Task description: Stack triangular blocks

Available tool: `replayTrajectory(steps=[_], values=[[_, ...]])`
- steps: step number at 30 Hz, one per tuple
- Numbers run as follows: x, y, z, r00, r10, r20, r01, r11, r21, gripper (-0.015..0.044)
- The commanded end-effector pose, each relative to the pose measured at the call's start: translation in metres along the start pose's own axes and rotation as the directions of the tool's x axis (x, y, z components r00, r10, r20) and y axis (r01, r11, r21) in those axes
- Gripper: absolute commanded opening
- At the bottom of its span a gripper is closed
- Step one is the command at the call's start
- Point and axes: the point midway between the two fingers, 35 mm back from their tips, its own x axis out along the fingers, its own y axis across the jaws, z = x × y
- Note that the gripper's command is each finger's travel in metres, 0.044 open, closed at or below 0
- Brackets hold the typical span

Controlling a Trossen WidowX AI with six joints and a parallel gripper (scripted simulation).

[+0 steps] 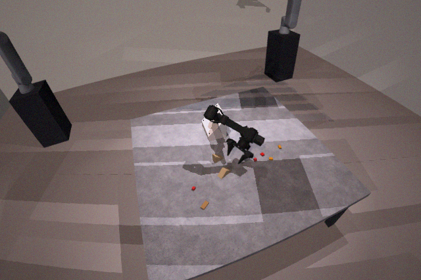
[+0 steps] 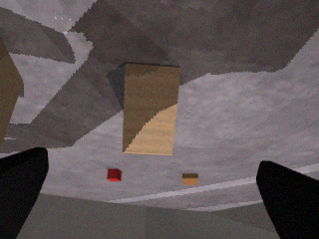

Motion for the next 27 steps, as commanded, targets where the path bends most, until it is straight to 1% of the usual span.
replayTrajectory(steps=[1, 14, 27], values=[[0.008, 0.001, 0.012, 1.000, 0.009, 0.014, -0.008, 1.000, -0.016, 0.0440], [0.033, -0.010, 0.040, 0.997, 0.018, 0.077, -0.016, 0.999, -0.030, 0.0440], [0.058, -0.020, 0.037, 0.995, 0.000, 0.097, 0.006, 0.998, -0.057, 0.0440]])
